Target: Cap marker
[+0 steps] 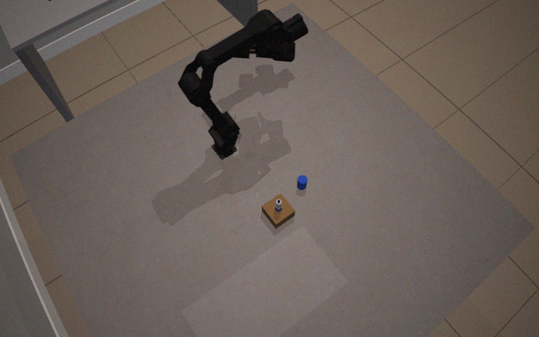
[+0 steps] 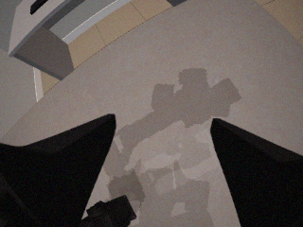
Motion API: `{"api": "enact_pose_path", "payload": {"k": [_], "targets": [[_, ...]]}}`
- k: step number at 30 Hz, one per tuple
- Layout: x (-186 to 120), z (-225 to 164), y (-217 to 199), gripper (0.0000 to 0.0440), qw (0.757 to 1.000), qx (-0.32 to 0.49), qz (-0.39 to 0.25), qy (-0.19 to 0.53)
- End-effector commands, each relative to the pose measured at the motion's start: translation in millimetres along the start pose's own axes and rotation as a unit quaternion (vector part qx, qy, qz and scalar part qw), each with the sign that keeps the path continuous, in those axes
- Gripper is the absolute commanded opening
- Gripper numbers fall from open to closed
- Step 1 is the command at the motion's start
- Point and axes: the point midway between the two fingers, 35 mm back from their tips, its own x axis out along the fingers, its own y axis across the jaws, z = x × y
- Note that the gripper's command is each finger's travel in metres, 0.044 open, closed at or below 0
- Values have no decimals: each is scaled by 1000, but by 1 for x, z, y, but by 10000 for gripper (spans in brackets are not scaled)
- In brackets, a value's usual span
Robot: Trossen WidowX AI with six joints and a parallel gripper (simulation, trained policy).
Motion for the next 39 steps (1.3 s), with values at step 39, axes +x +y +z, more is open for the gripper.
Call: {"api": "enact_pose_path", "payload": {"k": [39], "targets": [[-16, -65, -105, 325, 995, 38, -57, 79]]}}
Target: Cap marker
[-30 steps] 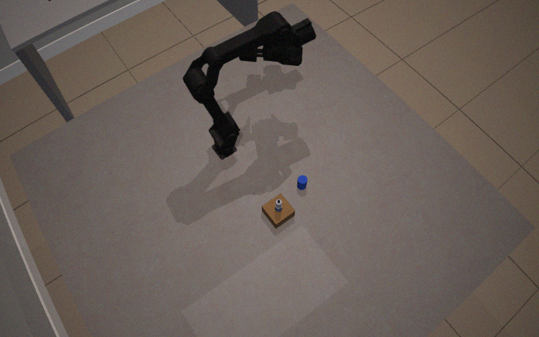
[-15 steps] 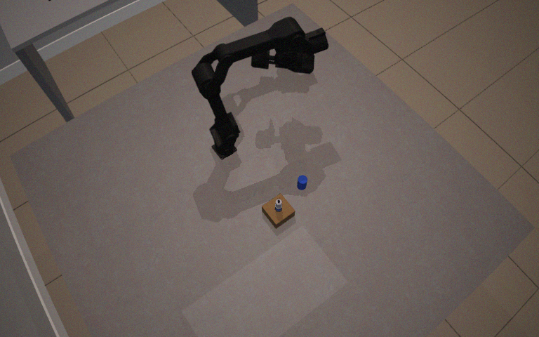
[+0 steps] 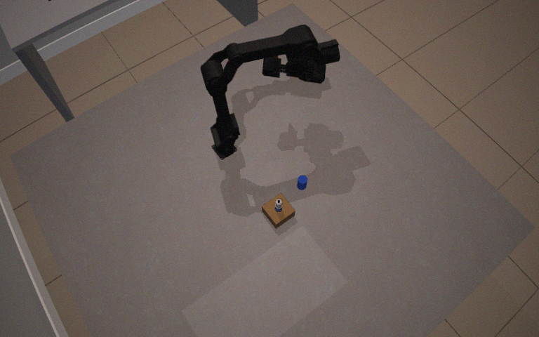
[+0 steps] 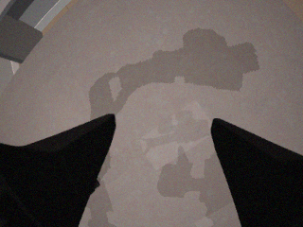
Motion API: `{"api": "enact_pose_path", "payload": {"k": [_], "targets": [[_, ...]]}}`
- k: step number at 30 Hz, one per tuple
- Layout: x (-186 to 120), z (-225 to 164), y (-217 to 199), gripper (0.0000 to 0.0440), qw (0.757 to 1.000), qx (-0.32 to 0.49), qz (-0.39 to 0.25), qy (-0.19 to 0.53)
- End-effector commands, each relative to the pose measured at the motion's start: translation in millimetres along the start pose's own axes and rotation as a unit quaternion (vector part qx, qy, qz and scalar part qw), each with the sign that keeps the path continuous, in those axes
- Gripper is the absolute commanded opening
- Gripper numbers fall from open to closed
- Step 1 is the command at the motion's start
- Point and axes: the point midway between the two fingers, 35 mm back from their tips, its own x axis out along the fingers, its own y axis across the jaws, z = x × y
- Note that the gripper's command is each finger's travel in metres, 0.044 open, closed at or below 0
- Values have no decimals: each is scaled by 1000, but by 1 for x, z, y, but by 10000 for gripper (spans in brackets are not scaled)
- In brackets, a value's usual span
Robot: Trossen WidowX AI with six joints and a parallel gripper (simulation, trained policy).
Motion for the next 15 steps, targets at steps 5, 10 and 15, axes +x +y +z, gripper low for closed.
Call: {"api": "enact_pose_path", "payload": {"k": [5, 10, 15], "targets": [[-4, -14, -20, 325, 1000, 4, -15, 13], [-7, -26, -31, 325, 999, 11, -21, 21], [-9, -38, -42, 325, 999, 18, -27, 30]]}}
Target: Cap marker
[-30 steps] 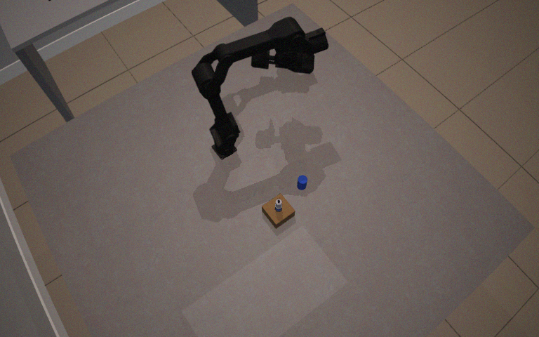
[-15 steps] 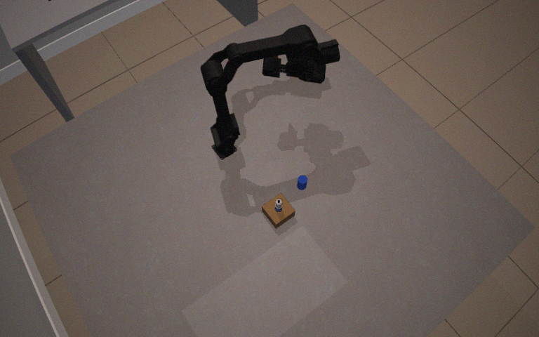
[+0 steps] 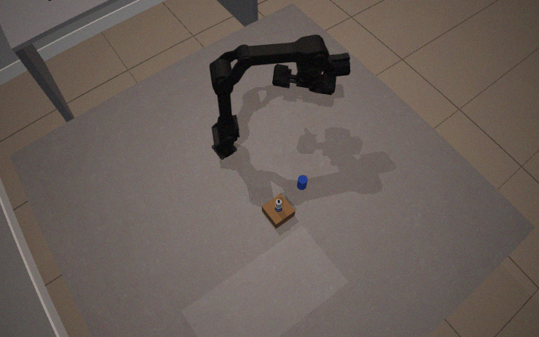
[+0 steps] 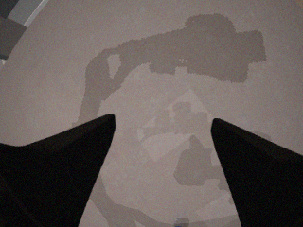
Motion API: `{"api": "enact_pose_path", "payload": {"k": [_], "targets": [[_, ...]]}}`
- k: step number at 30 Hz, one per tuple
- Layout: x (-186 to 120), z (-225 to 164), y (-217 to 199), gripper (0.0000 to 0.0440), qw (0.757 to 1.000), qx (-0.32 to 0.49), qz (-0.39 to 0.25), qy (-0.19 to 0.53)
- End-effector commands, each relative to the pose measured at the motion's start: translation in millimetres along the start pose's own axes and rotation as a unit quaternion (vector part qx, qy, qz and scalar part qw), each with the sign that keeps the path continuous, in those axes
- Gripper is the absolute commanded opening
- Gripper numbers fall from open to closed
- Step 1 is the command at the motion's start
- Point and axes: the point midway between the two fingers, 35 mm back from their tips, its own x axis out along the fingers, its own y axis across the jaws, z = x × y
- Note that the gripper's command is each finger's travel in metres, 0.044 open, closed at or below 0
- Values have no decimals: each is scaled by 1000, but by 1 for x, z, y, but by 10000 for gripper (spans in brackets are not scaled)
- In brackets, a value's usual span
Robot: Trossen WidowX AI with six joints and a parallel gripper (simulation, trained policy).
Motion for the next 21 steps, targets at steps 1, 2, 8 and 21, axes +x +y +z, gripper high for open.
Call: {"api": "enact_pose_path", "payload": {"k": [1, 2, 8, 21], "targets": [[-3, -8, -10, 325, 1000, 0, -10, 6], [-4, -10, -12, 325, 1000, 2, -11, 7], [-7, -25, -24, 325, 1000, 11, -19, 17], [-16, -61, -48, 325, 998, 32, -35, 37]]}}
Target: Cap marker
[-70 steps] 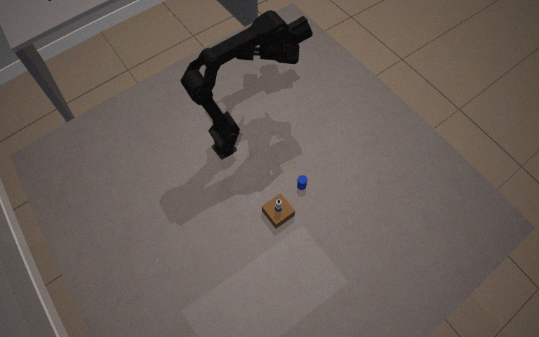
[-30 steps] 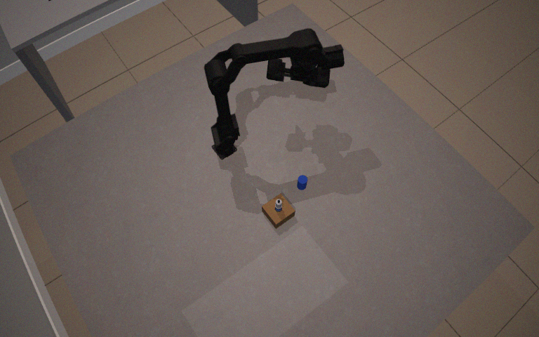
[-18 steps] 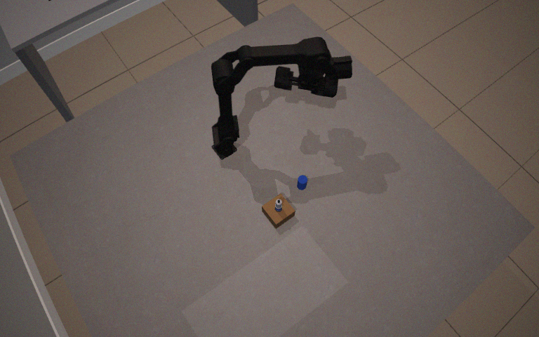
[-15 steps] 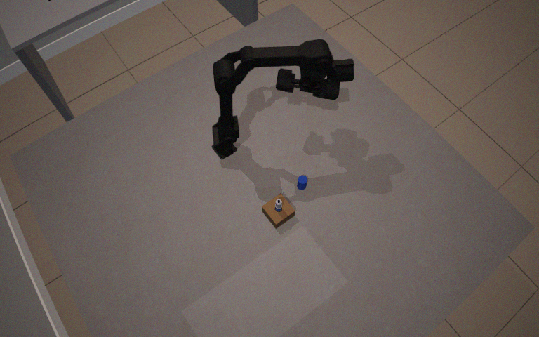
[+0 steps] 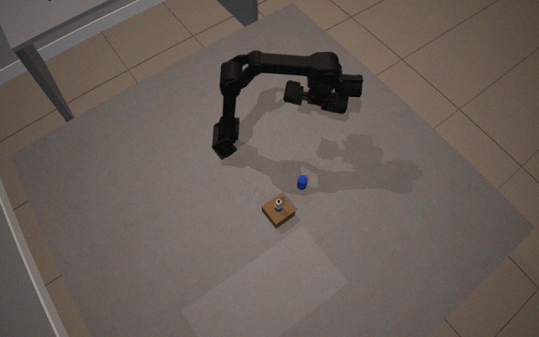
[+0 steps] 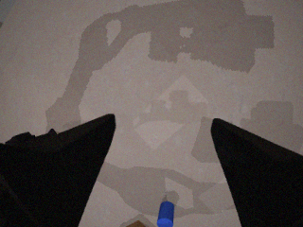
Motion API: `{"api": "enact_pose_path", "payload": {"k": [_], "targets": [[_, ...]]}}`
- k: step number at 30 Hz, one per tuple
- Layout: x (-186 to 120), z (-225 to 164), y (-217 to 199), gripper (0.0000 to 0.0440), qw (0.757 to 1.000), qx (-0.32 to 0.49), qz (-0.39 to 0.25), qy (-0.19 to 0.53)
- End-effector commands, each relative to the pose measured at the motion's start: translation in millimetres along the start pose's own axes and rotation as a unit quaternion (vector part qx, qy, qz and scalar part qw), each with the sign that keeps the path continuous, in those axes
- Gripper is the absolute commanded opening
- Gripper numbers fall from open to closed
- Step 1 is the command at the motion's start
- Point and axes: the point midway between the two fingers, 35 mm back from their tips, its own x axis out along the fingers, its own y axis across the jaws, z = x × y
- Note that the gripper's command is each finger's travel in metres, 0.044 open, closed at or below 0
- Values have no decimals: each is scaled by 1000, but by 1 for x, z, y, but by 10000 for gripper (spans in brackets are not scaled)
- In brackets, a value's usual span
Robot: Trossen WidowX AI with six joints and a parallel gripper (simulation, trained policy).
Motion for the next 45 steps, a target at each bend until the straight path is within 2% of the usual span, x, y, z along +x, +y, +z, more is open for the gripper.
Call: {"api": "enact_pose_path", "payload": {"k": [1, 20, 45], "targets": [[-4, -9, -9, 325, 1000, 1, -10, 6], [-16, -71, -33, 322, 998, 34, -29, 38], [-29, -156, -42, 317, 994, 63, -34, 87]]}}
